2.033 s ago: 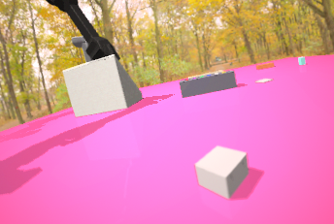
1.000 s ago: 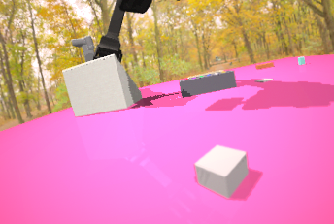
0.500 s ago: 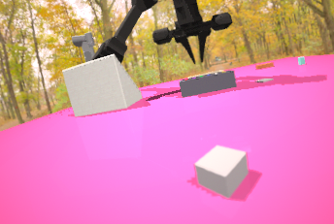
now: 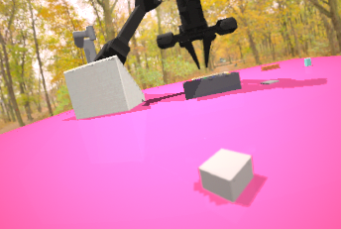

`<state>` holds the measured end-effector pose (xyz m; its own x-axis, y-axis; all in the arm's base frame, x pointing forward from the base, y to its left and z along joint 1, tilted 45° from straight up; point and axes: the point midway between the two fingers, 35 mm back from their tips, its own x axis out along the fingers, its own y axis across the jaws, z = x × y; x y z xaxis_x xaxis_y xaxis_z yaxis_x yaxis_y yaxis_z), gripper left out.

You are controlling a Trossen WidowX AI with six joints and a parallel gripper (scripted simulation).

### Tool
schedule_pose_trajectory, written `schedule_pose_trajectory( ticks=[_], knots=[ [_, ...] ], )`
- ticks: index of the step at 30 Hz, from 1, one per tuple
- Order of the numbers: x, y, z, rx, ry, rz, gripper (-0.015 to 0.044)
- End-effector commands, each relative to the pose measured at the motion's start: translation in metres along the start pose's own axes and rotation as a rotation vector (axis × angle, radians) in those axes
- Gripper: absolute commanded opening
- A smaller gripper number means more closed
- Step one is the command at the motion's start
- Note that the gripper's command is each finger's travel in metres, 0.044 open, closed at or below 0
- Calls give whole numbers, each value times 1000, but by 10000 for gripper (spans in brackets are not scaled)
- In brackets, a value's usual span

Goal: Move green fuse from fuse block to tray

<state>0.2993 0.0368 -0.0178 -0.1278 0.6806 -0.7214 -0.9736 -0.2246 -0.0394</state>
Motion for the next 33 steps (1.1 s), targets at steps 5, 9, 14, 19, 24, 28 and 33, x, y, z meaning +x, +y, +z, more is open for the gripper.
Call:
schedule_pose_trajectory(
  ticks=[5,9,14,19,24,28,33],
  knots=[
    [9,-1,1,2,-4,0,72],
    [13,-1,2,2,-5,0,72],
    [17,-1,2,2,-5,0,72],
    [21,-1,2,2,-5,0,72],
    [21,-1,2,2,-5,0,72],
    [21,-1,2,2,-5,0,72],
    [22,-1,2,2,-6,0,72]
  ],
)
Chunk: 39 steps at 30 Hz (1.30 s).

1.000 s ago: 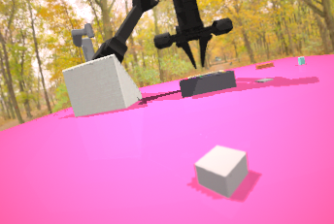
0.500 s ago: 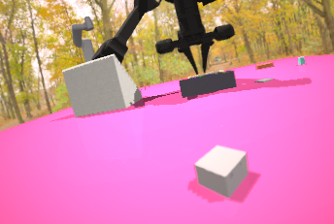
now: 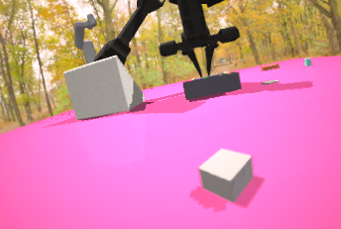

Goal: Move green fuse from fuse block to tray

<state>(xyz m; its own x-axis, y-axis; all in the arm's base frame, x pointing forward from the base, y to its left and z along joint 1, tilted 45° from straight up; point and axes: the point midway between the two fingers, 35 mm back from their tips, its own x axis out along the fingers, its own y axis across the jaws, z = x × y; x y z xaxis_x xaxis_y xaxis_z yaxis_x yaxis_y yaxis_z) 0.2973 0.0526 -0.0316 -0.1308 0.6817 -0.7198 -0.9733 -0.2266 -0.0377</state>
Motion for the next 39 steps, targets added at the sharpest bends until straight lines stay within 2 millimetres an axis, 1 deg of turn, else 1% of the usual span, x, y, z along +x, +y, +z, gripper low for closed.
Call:
schedule_pose_trajectory(
  ticks=[1,9,14,25,39],
  knots=[
    [2,0,0,2,-3,-2,72],
    [9,0,1,2,-4,-2,72],
    [10,0,1,2,-4,-2,72],
    [9,0,0,0,0,0,0],
    [4,0,0,1,0,0,0]
  ],
)
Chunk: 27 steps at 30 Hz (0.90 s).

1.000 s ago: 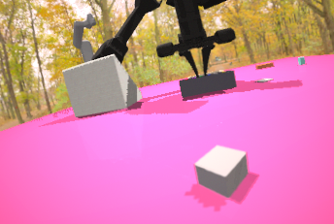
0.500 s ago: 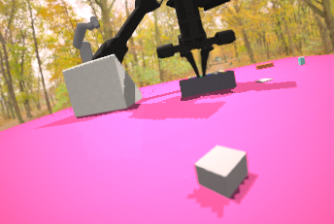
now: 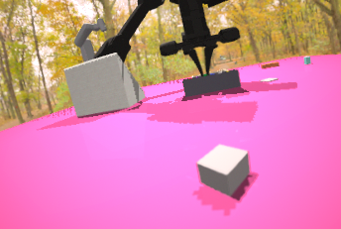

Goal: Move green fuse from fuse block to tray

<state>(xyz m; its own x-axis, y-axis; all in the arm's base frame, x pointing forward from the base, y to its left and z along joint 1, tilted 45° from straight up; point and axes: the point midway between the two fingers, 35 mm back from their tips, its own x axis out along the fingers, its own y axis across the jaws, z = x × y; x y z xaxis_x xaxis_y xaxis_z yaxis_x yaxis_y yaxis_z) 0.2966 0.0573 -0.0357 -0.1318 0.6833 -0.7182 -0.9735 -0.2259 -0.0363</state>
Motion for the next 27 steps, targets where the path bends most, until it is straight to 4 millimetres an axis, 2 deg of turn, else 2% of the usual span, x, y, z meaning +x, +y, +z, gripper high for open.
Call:
schedule_pose_trajectory(
  ticks=[1,27],
  knots=[
    [-3,0,-1,-1,2,-1,0],
    [-15,0,-1,0,2,-2,0]
  ],
)
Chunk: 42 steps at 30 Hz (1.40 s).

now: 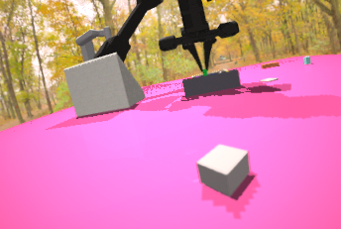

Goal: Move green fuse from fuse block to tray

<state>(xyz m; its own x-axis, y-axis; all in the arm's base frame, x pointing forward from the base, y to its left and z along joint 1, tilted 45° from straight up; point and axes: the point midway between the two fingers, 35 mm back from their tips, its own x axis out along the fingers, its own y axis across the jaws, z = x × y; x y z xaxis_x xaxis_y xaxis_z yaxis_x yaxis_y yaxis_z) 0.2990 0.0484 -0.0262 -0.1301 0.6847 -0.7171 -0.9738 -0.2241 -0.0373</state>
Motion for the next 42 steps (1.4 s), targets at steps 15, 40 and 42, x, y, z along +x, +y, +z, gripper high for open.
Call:
schedule_pose_trajectory(
  ticks=[15,40,42],
  knots=[
    [-10,0,-1,-1,3,0,0],
    [-22,1,0,0,2,0,0],
    [-23,1,0,0,2,0,0]
  ],
)
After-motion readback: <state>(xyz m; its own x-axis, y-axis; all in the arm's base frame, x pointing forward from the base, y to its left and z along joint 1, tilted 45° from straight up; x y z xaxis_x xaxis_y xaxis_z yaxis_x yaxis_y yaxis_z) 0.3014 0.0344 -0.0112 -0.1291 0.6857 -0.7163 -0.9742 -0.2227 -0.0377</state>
